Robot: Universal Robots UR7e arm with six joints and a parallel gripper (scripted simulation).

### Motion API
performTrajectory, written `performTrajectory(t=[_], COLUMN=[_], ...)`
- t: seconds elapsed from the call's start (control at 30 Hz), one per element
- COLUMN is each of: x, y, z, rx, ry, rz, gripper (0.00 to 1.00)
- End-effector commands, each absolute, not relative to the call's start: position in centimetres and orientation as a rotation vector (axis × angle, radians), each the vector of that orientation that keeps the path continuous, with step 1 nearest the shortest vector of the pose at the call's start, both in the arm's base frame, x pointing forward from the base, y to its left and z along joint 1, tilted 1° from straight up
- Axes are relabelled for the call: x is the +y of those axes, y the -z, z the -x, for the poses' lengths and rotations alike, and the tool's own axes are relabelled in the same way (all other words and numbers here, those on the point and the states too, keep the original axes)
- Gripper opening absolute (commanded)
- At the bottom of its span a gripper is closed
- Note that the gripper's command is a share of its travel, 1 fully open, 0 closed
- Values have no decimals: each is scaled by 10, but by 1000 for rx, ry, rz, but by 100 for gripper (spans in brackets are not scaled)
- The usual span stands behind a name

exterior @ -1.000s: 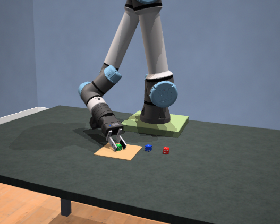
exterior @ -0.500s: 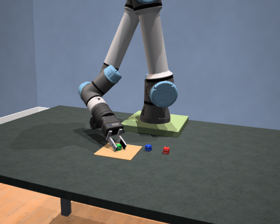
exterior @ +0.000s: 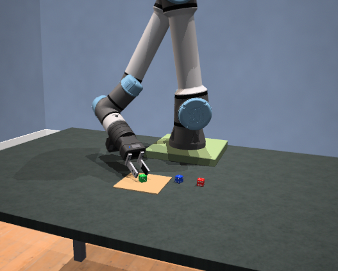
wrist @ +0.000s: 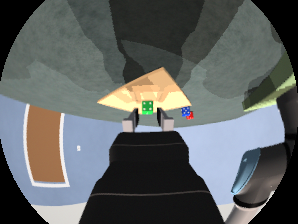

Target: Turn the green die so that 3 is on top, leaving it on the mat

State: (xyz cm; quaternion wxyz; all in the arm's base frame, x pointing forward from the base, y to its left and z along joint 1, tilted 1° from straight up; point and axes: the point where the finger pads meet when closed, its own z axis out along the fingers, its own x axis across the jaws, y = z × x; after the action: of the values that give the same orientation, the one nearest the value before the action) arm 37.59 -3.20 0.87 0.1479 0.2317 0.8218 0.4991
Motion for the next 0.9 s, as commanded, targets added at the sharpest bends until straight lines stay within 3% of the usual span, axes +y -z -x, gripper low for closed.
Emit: performTrajectory(t=[0.0, 0.87], x=[-47, -53], y=[-18, -64], z=[-366, -362], rx=[2363, 2363], ry=[-1436, -1436], rz=[-665, -665], gripper=[70, 70])
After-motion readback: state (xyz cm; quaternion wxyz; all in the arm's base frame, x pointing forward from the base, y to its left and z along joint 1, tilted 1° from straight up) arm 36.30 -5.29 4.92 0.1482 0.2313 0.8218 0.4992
